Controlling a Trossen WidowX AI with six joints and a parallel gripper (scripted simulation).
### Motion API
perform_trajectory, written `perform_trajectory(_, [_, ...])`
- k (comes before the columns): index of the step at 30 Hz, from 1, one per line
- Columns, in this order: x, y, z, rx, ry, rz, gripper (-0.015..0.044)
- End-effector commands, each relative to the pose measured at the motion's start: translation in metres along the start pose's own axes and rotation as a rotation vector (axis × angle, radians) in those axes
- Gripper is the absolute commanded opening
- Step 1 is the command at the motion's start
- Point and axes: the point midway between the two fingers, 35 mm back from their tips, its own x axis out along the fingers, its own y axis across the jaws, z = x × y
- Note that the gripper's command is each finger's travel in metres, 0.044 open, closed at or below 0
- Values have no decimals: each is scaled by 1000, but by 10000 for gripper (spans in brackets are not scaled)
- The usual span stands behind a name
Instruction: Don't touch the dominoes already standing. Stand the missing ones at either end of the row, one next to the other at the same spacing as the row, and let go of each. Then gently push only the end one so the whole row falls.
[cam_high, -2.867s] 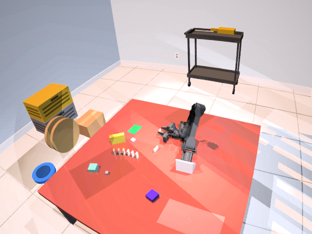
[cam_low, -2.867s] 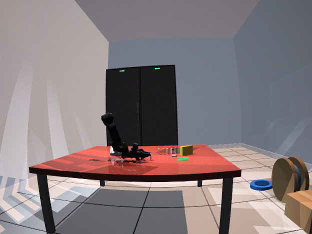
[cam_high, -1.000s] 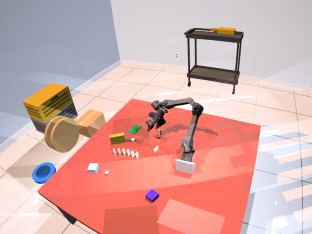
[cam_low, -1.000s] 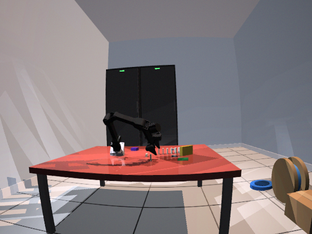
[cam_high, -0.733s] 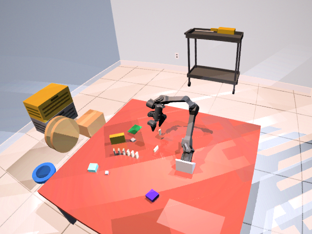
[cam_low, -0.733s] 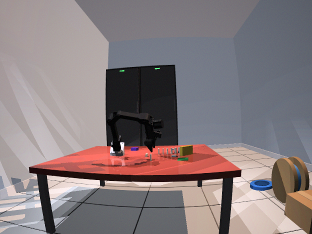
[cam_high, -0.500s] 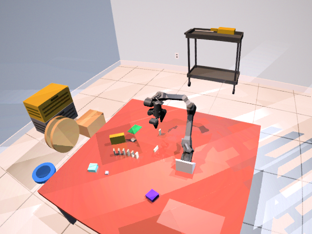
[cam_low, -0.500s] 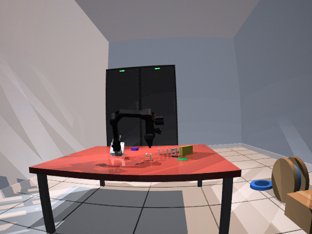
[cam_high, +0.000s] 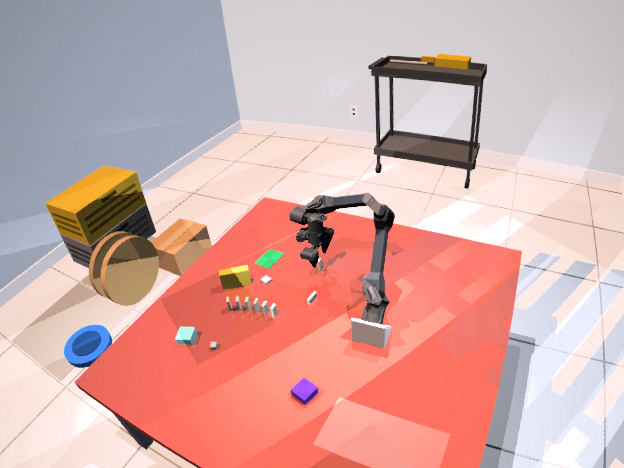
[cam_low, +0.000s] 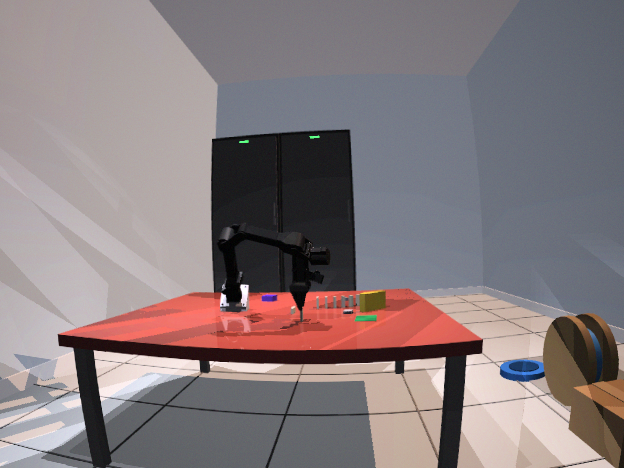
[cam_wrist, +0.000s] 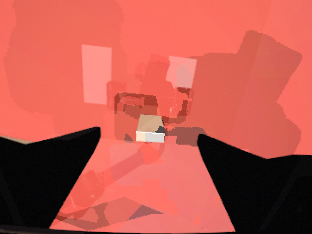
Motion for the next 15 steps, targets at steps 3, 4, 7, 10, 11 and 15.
perform_trajectory(3, [9, 0, -1, -3, -8, 1, 440])
perform_trajectory(4, [11, 0, -1, -3, -8, 1, 440])
perform_trajectory(7, [16, 0, -1, -3, -8, 0, 440])
perform_trajectory(10, [20, 0, -1, -3, -8, 0, 440])
perform_trajectory(11, [22, 0, -1, -3, -8, -1, 440])
perform_trajectory(15, [23, 0, -1, -3, -8, -1, 387])
